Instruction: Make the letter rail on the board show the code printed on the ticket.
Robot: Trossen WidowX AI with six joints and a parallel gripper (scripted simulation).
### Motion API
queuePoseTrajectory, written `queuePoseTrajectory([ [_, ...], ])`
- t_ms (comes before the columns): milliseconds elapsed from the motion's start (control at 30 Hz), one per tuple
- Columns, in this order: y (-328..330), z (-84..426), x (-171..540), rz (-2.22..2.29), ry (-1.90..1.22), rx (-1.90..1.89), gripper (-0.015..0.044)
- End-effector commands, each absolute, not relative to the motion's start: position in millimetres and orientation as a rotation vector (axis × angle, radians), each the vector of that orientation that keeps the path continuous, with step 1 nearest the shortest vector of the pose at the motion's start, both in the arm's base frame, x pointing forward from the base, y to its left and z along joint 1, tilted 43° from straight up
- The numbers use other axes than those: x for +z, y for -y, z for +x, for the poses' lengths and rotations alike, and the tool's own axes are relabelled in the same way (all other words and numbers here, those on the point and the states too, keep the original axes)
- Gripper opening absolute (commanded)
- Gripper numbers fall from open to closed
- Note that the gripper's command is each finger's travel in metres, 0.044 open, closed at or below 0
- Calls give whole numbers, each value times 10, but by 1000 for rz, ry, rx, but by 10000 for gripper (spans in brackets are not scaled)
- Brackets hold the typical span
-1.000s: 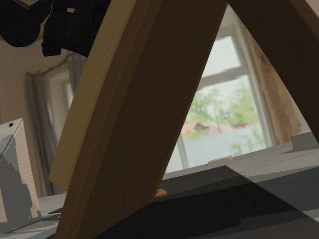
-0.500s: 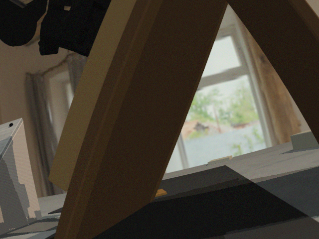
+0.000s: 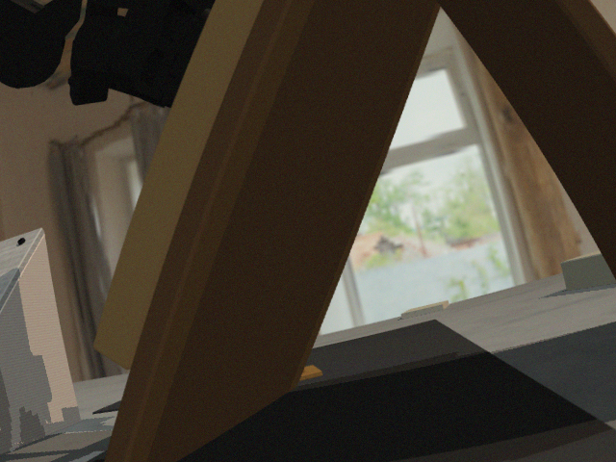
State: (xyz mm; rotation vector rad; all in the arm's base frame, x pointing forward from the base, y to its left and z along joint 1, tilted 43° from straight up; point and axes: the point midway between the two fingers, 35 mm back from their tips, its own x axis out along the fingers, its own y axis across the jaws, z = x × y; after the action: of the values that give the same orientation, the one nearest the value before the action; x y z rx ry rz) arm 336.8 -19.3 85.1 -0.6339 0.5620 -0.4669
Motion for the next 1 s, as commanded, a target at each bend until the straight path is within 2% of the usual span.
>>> queuePoseTrajectory([
  [0,207,3360,864,-639,-564,-462,0],
  [967,316,3327,967,-640,-564,-462,0],
])
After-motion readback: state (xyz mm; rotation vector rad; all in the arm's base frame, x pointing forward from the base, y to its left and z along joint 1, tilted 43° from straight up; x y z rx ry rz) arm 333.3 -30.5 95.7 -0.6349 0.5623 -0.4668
